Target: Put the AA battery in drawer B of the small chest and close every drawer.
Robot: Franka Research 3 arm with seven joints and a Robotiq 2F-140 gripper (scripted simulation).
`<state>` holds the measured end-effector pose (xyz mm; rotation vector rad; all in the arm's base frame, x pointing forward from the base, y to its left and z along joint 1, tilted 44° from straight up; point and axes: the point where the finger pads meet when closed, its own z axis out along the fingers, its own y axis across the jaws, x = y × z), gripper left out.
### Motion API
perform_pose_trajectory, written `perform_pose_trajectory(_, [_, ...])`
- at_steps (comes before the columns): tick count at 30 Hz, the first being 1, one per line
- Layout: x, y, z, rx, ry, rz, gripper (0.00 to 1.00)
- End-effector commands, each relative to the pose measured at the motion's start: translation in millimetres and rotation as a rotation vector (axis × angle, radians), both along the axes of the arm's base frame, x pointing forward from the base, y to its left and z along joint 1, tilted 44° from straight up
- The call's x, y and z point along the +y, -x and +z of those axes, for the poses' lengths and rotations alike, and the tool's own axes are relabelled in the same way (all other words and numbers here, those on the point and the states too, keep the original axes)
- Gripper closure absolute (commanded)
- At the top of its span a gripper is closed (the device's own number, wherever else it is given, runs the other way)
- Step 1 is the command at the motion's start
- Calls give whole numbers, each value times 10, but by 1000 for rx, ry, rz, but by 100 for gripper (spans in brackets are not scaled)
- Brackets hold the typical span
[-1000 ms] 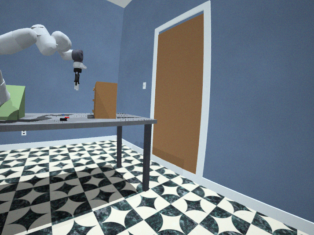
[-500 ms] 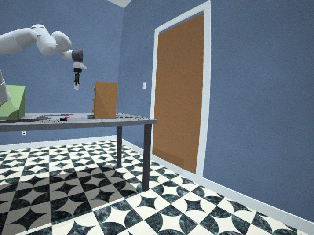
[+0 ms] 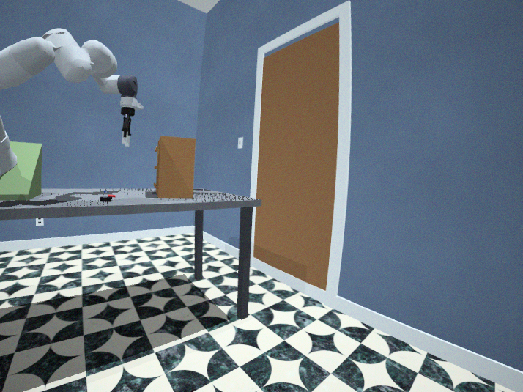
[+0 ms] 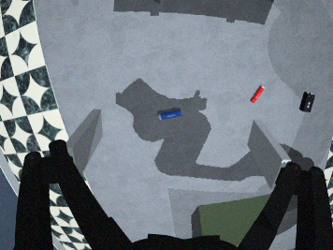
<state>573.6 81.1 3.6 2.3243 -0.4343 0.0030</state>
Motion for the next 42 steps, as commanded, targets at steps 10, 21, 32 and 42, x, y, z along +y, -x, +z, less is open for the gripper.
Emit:
perform_pose_trajectory(10, [-269,423,922,8,-9,-2,0])
perform_pose_trajectory(21, [-299,463,1017,8,-9,-2,0])
perform_pose_trajectory(32, [-339,430,993,-24,6,32,0])
perform_pose_trajectory(42, [-432,352,938,-98,42,110,0])
